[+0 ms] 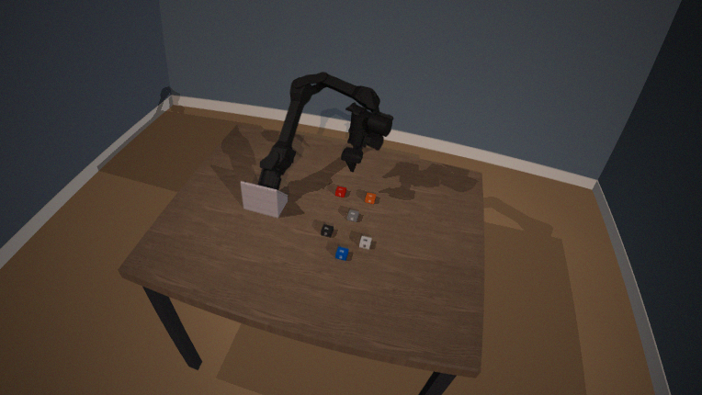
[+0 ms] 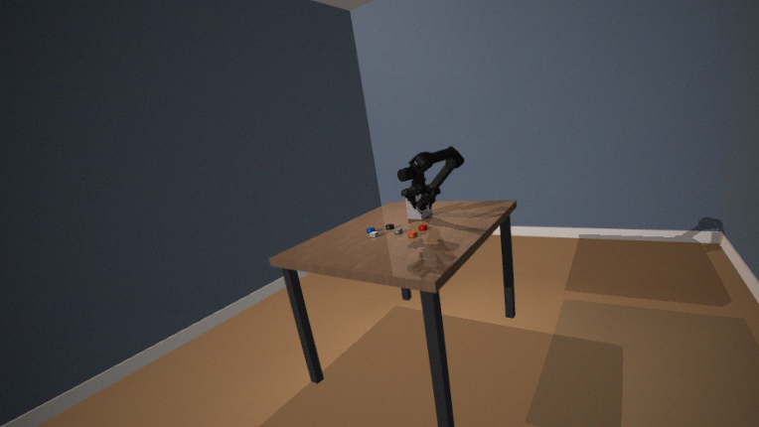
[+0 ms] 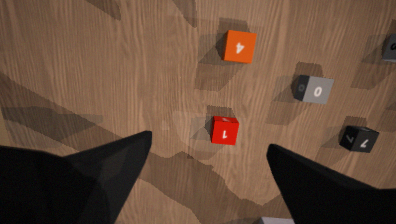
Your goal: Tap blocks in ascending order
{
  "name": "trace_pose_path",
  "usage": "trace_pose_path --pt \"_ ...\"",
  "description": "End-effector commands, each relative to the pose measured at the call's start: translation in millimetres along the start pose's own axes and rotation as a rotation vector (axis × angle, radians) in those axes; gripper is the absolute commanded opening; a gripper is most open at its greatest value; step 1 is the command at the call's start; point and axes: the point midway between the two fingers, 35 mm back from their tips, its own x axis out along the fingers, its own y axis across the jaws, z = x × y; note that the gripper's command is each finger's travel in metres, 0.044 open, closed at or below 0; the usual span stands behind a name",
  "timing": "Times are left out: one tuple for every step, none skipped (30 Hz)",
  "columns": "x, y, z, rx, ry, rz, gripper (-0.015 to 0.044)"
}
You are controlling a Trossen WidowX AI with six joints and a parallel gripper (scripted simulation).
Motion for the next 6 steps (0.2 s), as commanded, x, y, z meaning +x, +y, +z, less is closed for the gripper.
trace_pose_path --pt "-11.5 41.8 -19.2 0.000 -0.004 0.013 0.0400" --pt "-11.5 41.8 -19.2 0.000 -0.004 0.013 0.0400" --pt "-11.5 41.8 -19.2 0.000 -0.004 0.013 0.0400" --pt "-11.5 41.8 -19.2 0.000 -0.004 0.013 0.0400" --pt "-11.5 41.8 -19.2 0.000 -0.004 0.013 0.0400" --pt "-11.5 41.8 -19.2 0.000 -0.004 0.013 0.0400"
